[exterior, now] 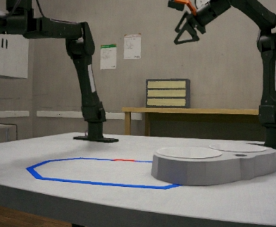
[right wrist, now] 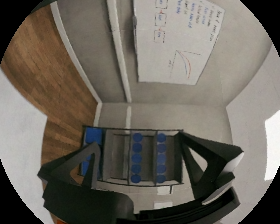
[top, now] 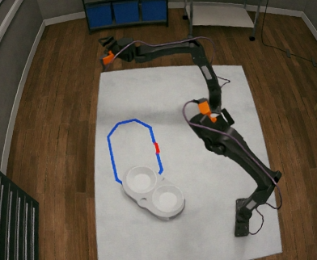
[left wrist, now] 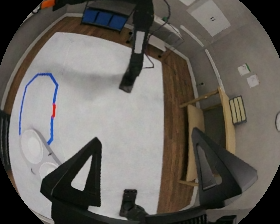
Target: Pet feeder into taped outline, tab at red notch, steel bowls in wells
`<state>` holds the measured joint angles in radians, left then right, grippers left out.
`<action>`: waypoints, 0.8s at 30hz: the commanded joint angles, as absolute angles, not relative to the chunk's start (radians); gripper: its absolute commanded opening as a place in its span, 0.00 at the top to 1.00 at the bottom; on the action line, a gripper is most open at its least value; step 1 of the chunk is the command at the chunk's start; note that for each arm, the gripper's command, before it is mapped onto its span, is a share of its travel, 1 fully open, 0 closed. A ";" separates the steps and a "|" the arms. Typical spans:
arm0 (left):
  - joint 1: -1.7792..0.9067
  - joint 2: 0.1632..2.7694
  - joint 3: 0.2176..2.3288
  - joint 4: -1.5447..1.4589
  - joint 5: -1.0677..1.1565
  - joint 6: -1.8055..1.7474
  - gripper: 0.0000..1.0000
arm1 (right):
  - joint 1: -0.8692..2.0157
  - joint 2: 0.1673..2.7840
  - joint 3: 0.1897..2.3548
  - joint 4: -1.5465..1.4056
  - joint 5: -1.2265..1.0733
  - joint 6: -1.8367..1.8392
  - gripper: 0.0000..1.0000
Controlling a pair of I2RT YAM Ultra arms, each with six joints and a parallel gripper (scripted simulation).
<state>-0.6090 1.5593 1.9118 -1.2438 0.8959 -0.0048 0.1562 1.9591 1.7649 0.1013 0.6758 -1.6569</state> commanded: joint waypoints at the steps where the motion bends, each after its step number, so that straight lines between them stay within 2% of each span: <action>1: -0.609 1.550 1.921 -1.243 0.908 0.001 0.00 | 0.156 1.938 1.782 0.111 0.676 -1.651 0.00; 18: -0.609 1.550 1.921 -1.242 0.908 0.001 0.00 | 0.156 1.937 1.780 0.112 0.676 -1.651 0.00; 19: -0.609 1.550 1.921 -1.242 0.908 0.001 0.70 | 0.156 1.937 1.780 0.112 0.676 -1.651 0.00; 24: -0.609 1.550 1.921 -1.242 0.908 0.001 0.70 | 0.156 1.937 1.780 0.112 0.676 -1.651 0.00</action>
<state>-0.6090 1.5593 1.9118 -1.2438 0.8959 -0.0048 0.1562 1.9591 1.7649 0.1013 0.6758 -1.6569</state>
